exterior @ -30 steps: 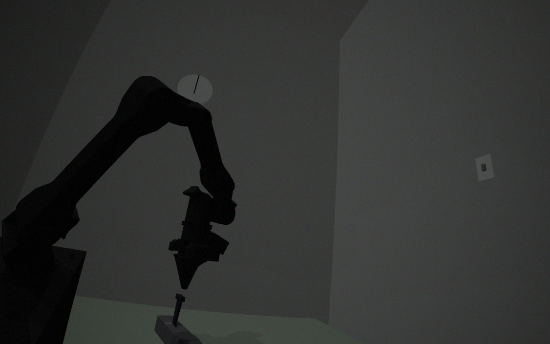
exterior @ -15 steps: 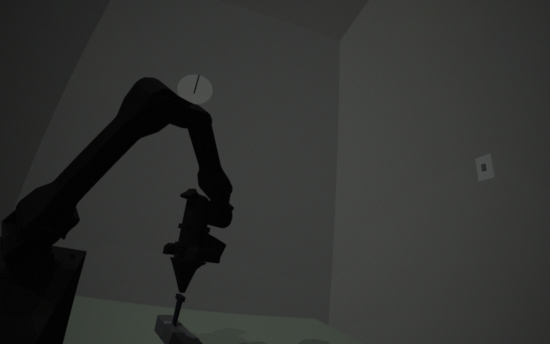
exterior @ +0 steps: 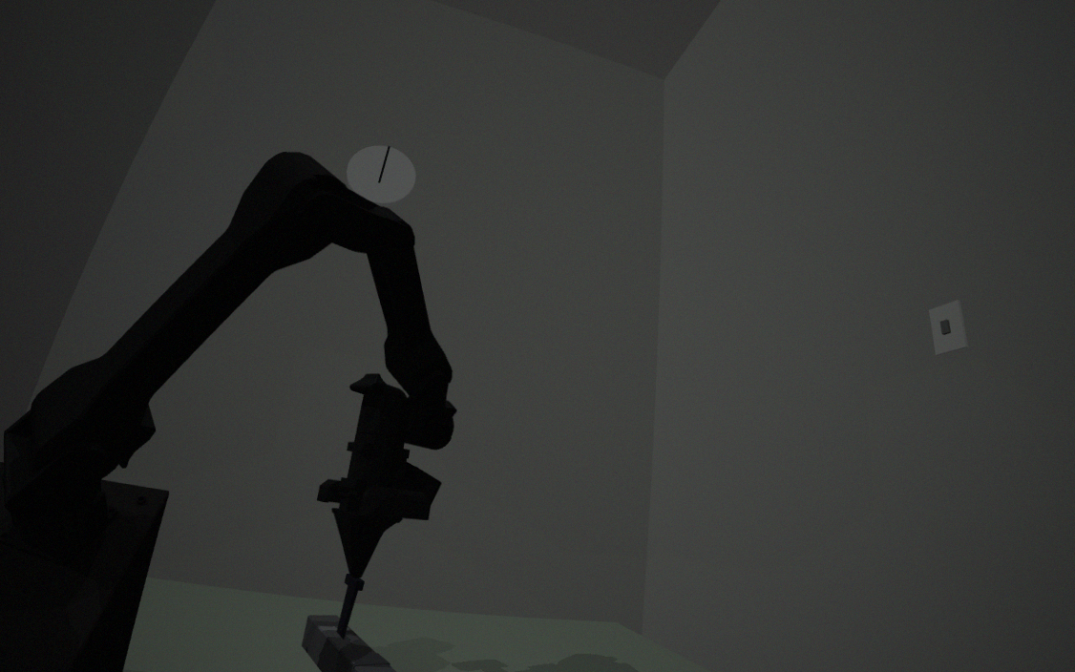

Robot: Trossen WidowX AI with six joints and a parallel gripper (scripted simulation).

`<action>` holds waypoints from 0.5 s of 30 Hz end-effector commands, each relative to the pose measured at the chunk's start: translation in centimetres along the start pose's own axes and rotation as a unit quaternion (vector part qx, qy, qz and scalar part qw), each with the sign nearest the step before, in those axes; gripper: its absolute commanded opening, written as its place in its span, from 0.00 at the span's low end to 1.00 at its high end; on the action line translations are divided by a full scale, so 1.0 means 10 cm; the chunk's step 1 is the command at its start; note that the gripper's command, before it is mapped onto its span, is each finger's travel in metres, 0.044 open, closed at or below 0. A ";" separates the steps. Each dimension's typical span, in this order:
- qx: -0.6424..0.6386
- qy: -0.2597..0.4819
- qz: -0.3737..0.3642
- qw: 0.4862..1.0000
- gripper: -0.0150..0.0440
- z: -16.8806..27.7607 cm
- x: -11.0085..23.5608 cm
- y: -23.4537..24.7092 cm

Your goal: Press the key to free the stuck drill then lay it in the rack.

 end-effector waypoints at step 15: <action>0.001 0.005 0.003 1.000 0.25 0.01 -0.10 0.00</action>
Point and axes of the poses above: the point midway between the two fingers, 35 mm back from their tips, its own x axis back along the fingers, its own y axis across the jaws, z = x × y, the point moved 6 cm from there along x, back along the fingers, and after that the axes turned 15 degrees about -x, right-handed, at the moved point
